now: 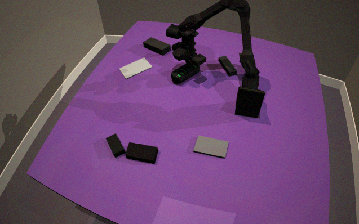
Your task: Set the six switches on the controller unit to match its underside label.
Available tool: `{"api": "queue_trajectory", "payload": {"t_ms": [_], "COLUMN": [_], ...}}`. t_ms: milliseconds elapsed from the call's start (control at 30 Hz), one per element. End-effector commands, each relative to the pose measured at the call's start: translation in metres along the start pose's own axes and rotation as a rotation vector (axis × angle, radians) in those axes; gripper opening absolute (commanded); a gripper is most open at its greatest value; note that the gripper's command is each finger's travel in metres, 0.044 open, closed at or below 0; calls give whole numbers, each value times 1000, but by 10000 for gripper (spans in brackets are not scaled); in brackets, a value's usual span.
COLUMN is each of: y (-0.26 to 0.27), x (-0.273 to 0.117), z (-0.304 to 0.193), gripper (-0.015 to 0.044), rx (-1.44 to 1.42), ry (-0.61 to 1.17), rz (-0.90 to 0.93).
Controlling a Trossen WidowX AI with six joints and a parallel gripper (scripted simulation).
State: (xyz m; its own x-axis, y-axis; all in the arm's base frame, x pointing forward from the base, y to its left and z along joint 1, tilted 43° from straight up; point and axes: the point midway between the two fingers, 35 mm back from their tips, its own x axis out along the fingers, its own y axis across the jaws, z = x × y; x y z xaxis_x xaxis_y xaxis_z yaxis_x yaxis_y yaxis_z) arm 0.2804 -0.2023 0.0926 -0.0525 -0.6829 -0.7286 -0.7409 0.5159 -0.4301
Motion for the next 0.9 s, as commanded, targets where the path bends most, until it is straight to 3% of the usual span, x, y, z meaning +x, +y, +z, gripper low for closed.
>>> {"api": "queue_trajectory", "payload": {"t_ms": [0, 633, 867], "y": [1, 1, 1], "x": [2, 2, -43], "z": [0, 0, 1], "gripper": [0, 0, 0], "rx": [-8, -8, -8], "ry": [0, 0, -2], "rz": [7, 7, 8]}}
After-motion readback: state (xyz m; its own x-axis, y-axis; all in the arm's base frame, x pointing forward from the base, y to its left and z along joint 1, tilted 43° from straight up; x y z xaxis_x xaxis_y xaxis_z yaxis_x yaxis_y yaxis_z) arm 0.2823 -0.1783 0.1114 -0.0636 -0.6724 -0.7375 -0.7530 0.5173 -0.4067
